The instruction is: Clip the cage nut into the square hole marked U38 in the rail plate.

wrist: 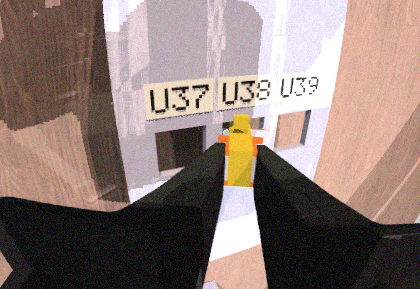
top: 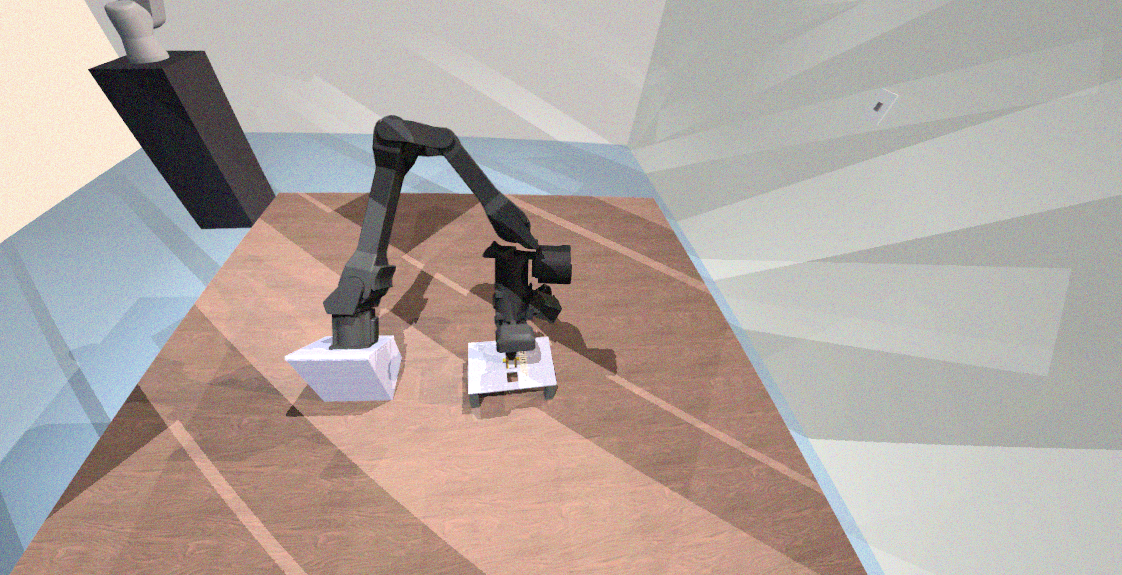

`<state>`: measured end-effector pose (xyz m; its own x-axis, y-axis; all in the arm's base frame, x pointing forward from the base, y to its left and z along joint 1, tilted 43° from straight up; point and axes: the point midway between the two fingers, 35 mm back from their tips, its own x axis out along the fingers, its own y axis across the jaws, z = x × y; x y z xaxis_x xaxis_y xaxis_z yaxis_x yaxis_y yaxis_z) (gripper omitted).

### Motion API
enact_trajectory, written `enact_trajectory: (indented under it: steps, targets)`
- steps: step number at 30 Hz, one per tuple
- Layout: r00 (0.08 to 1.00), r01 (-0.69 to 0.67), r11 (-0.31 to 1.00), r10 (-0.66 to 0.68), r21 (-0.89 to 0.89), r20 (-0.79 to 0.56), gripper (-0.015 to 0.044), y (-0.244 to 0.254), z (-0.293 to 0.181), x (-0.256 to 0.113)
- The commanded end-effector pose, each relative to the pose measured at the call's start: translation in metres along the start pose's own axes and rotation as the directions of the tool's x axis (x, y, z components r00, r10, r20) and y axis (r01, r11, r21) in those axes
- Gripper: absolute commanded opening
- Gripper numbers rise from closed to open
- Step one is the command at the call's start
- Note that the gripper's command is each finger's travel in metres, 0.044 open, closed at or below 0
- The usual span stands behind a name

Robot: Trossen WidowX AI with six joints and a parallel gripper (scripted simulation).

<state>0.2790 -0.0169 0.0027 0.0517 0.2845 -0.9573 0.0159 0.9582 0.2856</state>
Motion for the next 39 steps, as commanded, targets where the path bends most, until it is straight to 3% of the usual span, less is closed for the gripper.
enact_trajectory:
  steps: [1,39]
  targets:
    - [1.0,0.009,1.0,-0.009,0.004,0.002,0.0032,-0.0003,0.0002,-0.0001]
    - [1.0,-0.025,1.0,0.025,0.003,0.002,0.0032,-0.0002,0.0004,0.0003]
